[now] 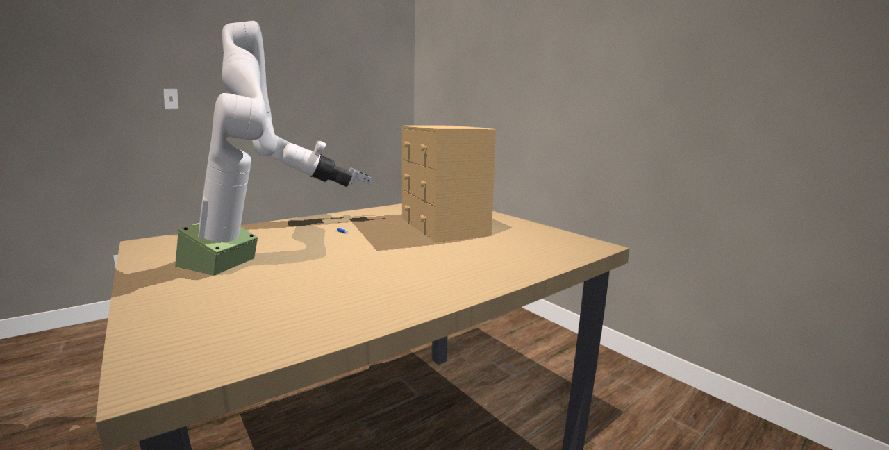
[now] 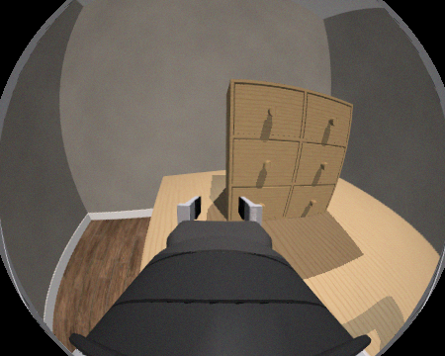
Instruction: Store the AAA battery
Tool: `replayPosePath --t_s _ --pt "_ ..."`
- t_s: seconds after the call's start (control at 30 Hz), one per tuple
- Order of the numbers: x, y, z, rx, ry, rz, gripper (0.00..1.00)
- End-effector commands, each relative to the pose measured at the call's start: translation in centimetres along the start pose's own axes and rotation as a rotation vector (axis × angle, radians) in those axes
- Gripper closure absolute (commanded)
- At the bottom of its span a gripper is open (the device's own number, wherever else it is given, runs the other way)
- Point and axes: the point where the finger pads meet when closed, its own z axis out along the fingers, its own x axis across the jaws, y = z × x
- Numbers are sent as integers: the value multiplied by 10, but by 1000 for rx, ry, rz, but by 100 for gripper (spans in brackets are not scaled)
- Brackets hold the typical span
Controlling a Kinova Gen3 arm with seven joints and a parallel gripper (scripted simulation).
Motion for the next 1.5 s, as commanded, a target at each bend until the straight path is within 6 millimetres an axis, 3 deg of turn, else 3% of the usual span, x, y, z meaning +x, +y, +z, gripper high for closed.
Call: replayPosePath --t_s 0.0,0.63,0.67,1.47 --pt "2 8 5 32 5 -23 0" --pt "2 11 11 101 3 -23 0" --pt "2 11 11 101 3 -23 33" --pt "2 11 11 101 3 -23 33"
